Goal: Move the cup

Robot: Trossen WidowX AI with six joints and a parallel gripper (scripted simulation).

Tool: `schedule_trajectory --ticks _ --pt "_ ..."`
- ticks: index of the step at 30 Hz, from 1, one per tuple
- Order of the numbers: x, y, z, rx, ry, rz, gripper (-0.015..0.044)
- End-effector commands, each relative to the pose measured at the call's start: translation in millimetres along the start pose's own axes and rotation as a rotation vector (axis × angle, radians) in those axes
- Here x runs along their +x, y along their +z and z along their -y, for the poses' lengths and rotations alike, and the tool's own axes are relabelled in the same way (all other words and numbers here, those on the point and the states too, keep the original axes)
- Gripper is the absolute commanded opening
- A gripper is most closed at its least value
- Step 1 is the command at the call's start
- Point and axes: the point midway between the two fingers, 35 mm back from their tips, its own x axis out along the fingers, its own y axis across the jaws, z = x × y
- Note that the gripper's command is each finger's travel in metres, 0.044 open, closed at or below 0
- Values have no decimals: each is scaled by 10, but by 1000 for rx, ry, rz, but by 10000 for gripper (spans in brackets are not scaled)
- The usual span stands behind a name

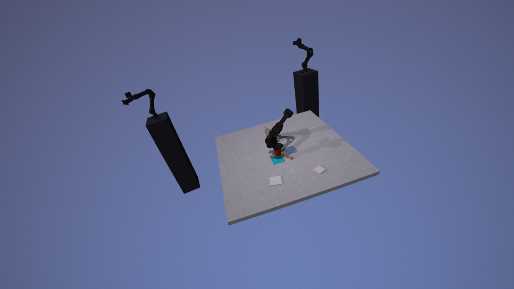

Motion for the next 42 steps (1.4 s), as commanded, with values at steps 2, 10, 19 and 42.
schedule_trajectory --ticks 2,10,19,42 --pt "-4 131 31 2 -2 0 0" --pt "47 157 33 2 -2 0 0" --pt "195 160 30 2 -2 0 0" --pt "440 159 26 -4 -4 4 0"
